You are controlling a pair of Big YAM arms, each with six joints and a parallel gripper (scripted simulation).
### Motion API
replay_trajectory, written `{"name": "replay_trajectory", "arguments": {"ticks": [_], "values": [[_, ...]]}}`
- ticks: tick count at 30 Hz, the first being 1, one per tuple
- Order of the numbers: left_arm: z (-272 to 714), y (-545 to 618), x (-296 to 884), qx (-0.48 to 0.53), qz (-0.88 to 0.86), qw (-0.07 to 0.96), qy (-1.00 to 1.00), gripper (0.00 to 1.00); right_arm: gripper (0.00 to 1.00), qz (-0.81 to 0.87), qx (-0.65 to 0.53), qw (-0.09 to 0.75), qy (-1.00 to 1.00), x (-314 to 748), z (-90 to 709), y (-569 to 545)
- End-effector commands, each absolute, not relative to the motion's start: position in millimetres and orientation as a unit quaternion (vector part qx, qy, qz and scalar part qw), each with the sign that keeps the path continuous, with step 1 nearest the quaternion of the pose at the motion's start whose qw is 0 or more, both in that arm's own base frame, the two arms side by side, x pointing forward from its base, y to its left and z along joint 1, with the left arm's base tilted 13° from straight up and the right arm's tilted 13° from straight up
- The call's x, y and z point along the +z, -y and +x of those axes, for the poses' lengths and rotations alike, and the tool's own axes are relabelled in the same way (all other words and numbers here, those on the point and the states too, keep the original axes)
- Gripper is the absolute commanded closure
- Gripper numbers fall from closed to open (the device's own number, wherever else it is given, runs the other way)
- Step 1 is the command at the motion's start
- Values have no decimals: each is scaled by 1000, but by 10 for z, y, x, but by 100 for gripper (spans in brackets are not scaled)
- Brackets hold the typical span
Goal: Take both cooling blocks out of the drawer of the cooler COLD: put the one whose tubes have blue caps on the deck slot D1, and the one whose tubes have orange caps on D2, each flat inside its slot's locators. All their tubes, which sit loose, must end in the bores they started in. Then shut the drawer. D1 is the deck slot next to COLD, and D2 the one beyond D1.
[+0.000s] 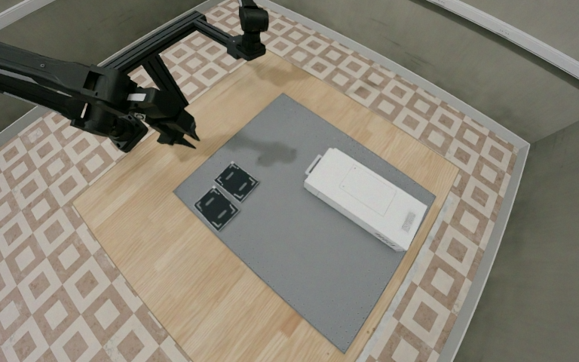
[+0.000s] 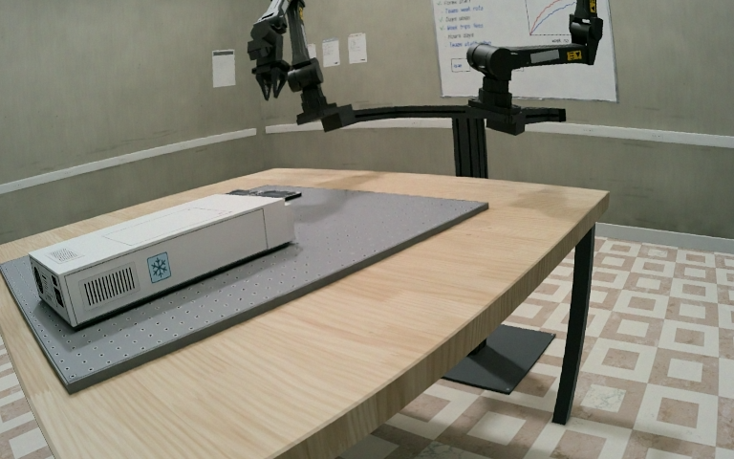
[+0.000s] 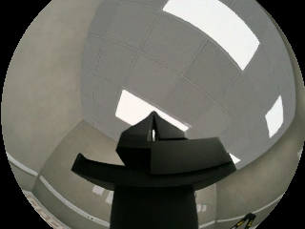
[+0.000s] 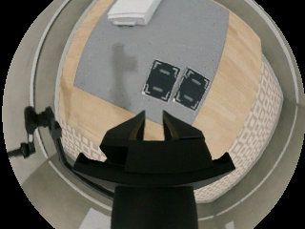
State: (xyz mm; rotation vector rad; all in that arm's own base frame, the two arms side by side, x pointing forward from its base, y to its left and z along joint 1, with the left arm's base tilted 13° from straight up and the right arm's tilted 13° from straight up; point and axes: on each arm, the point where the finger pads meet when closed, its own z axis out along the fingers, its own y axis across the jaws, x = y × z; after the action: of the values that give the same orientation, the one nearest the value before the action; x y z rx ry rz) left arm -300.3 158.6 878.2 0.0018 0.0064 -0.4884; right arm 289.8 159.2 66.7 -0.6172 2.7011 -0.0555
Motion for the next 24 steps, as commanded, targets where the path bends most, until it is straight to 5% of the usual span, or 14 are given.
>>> {"name": "replay_trajectory", "arguments": {"ticks": [1, 24], "values": [[-2790, -1485, 8859, -243, 6, 970, -20, 100, 72, -135, -36, 156, -978, 883, 3118, -1481], [-2790, -1485, 8859, -243, 6, 970, -20, 100, 72, -23, -96, 65, -993, 1016, 3106, -680]]}}
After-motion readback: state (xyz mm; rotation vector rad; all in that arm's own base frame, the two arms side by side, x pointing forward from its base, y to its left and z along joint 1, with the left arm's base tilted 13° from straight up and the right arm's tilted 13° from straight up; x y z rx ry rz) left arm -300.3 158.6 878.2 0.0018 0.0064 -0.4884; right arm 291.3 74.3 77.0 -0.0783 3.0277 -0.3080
